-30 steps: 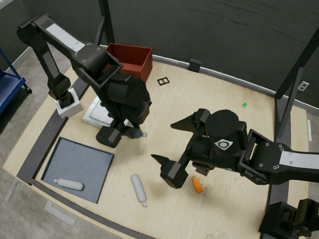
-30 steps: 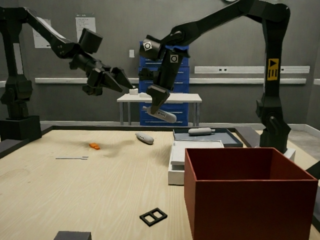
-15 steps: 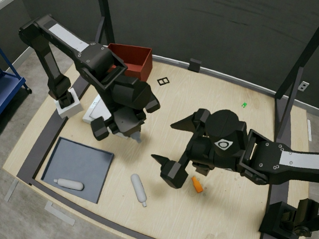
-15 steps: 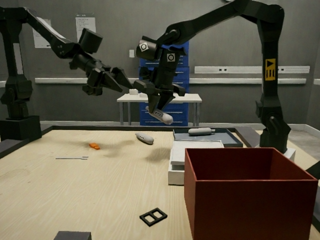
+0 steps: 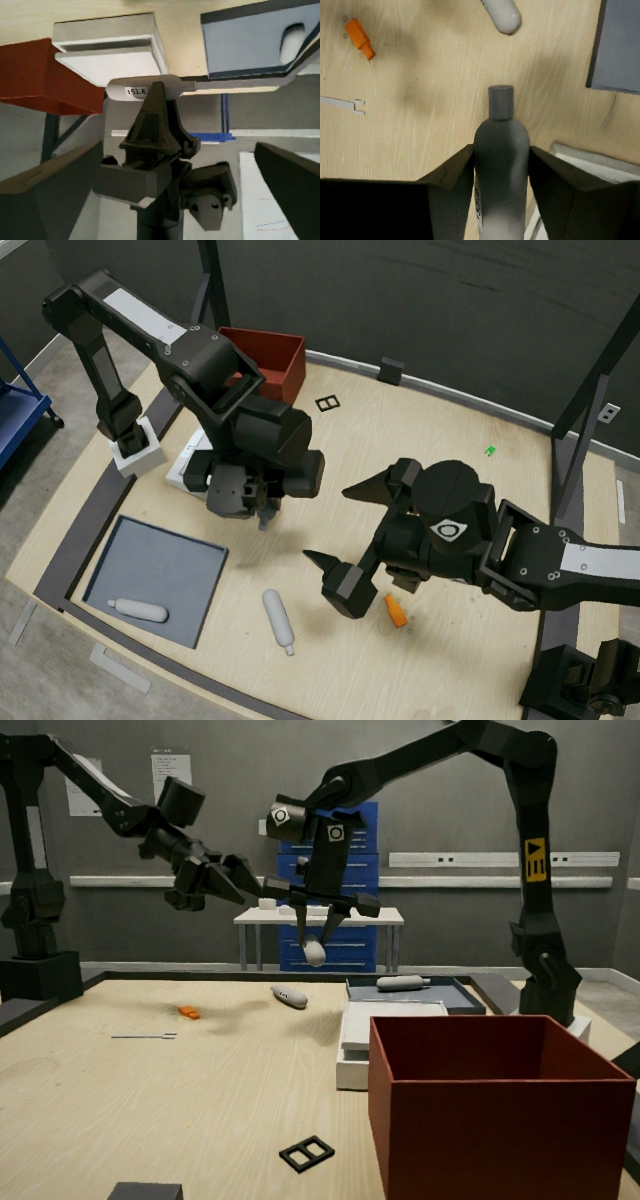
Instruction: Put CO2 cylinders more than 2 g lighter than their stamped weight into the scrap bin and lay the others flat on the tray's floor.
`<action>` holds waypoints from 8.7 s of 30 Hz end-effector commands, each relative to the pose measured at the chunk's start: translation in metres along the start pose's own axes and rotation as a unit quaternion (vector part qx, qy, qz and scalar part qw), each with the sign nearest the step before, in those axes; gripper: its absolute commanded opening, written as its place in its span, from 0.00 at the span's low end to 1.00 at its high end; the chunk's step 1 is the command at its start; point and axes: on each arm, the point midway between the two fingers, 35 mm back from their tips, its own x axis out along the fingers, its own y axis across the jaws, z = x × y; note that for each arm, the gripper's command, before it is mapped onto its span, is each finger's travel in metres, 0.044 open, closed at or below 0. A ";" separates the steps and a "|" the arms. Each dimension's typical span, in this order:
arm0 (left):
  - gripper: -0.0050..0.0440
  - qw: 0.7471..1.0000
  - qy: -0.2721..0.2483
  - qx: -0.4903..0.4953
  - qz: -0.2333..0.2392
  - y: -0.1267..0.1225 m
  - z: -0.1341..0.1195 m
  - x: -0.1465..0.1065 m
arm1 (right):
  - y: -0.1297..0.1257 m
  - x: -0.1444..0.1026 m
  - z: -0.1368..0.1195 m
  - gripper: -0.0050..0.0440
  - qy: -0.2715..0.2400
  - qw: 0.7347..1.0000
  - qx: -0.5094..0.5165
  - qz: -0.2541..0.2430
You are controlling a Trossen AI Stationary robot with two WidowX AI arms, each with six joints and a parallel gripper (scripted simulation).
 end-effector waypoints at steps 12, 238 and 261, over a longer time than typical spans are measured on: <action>1.00 1.000 0.011 0.002 0.000 0.000 -0.008 -0.003 | 0.008 -0.011 0.002 0.00 -0.003 0.977 0.211 -0.006; 1.00 0.035 -0.052 -0.998 0.002 0.067 -0.087 -0.030 | -0.124 0.003 -0.132 0.73 0.031 0.641 0.750 -0.162; 1.00 0.035 -0.052 -0.998 0.002 0.067 -0.087 -0.030 | -0.141 -0.042 -0.129 1.00 0.077 0.848 0.512 -0.117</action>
